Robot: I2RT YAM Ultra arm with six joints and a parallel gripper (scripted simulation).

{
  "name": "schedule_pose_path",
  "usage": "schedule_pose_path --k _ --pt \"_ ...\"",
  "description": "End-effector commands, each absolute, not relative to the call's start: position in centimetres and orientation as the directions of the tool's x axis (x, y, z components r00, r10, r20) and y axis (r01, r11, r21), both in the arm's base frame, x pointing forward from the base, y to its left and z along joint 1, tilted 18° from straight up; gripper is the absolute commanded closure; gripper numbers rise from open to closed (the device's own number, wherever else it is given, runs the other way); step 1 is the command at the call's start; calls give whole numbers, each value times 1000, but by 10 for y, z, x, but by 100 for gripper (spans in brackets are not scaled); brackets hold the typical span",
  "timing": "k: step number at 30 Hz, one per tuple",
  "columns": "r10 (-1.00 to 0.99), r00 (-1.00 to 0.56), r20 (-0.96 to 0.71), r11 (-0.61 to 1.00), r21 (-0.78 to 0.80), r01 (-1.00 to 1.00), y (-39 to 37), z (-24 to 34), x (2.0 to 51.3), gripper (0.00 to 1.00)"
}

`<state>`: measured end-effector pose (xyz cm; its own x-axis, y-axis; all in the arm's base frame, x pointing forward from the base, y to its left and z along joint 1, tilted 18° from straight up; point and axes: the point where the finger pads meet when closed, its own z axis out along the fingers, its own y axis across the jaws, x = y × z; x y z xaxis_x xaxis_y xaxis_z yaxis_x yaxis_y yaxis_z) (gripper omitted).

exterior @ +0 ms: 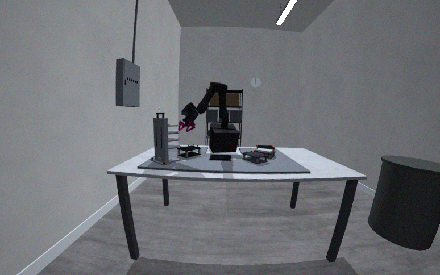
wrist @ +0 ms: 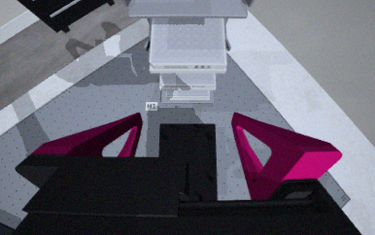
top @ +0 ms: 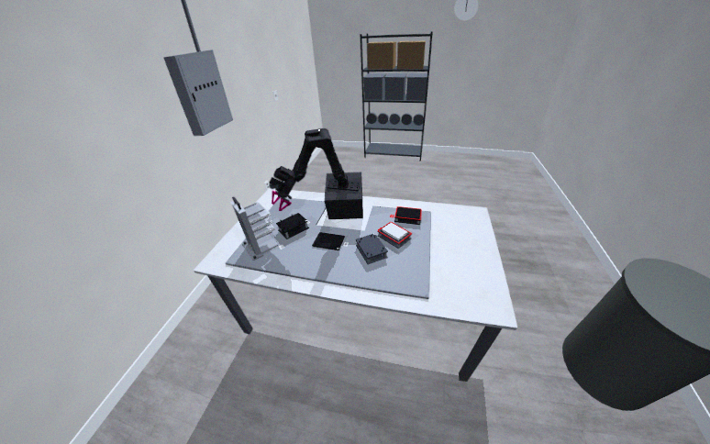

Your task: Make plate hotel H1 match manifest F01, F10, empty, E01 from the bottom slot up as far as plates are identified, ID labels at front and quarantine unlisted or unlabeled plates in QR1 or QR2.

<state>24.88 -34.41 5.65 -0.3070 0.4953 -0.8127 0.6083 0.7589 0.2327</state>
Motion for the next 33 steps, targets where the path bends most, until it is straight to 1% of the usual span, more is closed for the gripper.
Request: schedule_pose_path --k 1,13,28,33 --pt "486 -301 -821 760 227 609 -347 61 249 0" --pt "486 -301 -821 760 227 609 -347 61 249 0" --pt "486 -301 -820 760 227 609 -331 56 231 0" --pt "486 -301 -820 760 227 609 -330 51 232 0"
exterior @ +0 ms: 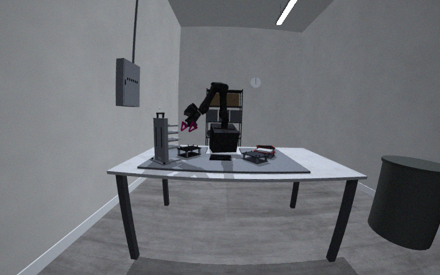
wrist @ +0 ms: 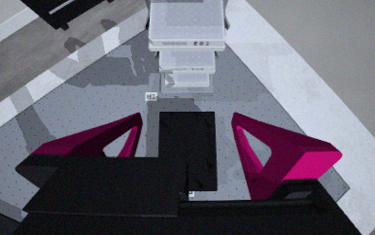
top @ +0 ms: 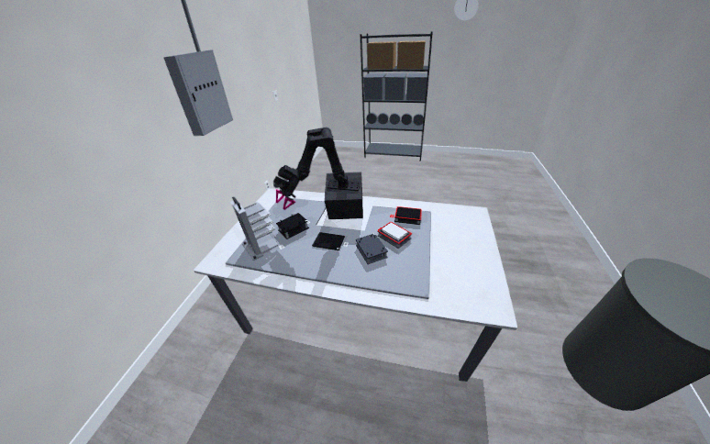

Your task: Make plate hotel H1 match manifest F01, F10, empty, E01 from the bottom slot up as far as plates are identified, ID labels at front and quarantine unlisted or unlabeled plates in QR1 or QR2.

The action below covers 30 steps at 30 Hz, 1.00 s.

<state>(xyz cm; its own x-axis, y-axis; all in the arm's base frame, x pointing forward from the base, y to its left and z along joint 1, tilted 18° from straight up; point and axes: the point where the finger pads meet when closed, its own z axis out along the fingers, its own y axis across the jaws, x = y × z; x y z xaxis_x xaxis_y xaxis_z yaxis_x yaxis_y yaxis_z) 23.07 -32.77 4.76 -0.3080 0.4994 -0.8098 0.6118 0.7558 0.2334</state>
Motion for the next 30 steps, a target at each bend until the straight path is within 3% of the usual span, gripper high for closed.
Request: schedule_pose_path --k 1,30 --pt "486 -301 -820 760 227 609 -330 49 232 0" --pt "487 -301 -820 760 227 609 -328 10 244 0"
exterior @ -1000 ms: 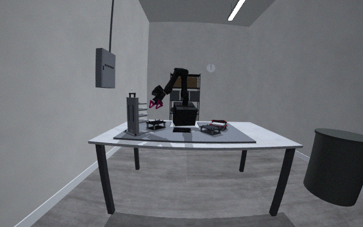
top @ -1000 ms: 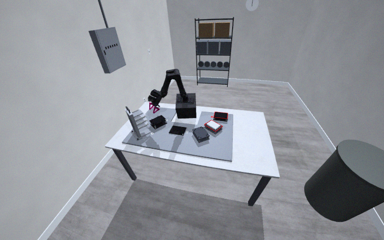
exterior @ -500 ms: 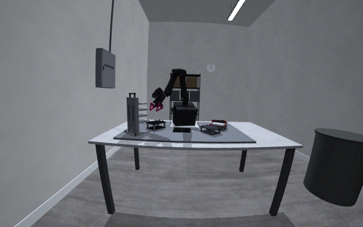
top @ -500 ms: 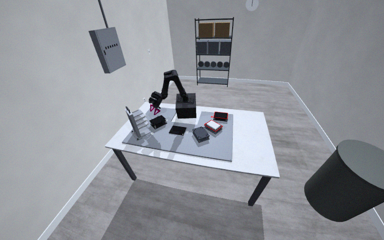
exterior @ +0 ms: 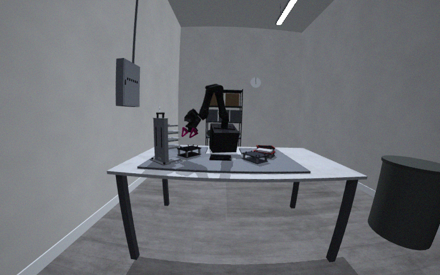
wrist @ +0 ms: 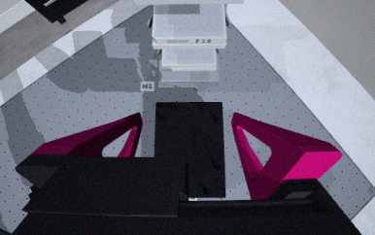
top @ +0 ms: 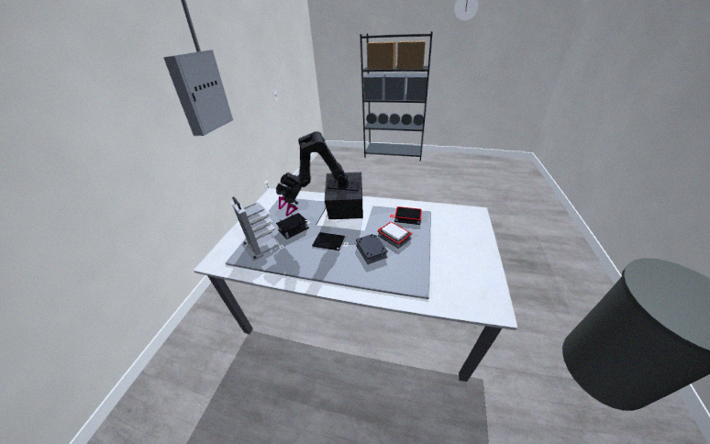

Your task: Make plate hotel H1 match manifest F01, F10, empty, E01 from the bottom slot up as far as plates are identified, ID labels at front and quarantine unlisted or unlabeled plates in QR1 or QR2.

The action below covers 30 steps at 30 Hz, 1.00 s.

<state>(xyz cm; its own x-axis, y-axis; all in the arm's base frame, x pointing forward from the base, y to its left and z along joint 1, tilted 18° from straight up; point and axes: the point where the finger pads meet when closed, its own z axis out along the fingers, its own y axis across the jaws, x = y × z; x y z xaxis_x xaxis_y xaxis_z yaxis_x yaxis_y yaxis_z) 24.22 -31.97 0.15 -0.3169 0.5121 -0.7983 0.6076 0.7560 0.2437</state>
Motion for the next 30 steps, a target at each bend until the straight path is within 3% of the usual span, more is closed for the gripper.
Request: schedule_pose_path --k 1,30 --pt "487 -301 -820 760 227 609 -328 10 244 0" --pt "486 -300 -821 760 227 609 -345 10 265 0"
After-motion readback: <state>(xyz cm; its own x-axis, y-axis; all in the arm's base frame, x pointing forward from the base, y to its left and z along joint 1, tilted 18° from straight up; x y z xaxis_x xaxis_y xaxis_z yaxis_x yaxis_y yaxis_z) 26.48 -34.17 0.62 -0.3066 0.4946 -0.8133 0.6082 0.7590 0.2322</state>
